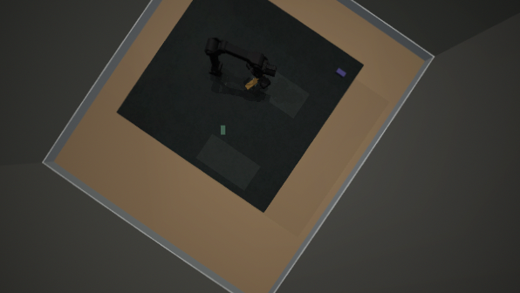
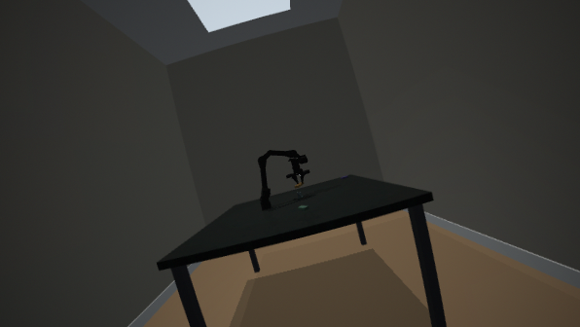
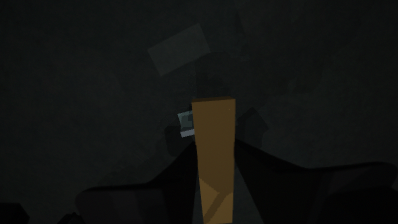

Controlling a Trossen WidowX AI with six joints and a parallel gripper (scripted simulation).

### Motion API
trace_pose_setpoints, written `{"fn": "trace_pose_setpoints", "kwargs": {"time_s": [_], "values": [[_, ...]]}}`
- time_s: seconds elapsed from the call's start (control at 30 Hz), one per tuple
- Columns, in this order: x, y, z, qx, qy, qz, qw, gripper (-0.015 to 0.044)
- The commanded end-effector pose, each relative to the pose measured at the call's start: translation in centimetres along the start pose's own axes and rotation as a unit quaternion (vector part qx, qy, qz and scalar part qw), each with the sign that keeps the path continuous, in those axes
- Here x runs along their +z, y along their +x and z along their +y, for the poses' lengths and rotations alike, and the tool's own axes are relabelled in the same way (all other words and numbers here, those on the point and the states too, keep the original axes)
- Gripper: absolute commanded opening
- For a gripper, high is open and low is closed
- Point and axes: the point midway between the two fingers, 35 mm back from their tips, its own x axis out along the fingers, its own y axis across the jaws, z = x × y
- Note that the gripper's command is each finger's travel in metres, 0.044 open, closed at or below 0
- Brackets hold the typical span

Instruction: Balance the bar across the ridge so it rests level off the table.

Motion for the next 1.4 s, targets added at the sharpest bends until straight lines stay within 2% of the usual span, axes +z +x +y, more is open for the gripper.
{"fn": "trace_pose_setpoints", "kwargs": {"time_s": [0.0, 0.33, 1.37], "values": [[1.1, -0.1, 1.5, -0.003, -0.061, -0.001, 0.998, 0.0000], [1.6, 0.2, 2.8, -0.002, -0.089, -0.001, 0.996, 0.0000], [1.5, 4.3, 3.1, -0.002, -0.089, -0.001, 0.996, 0.0000]]}}
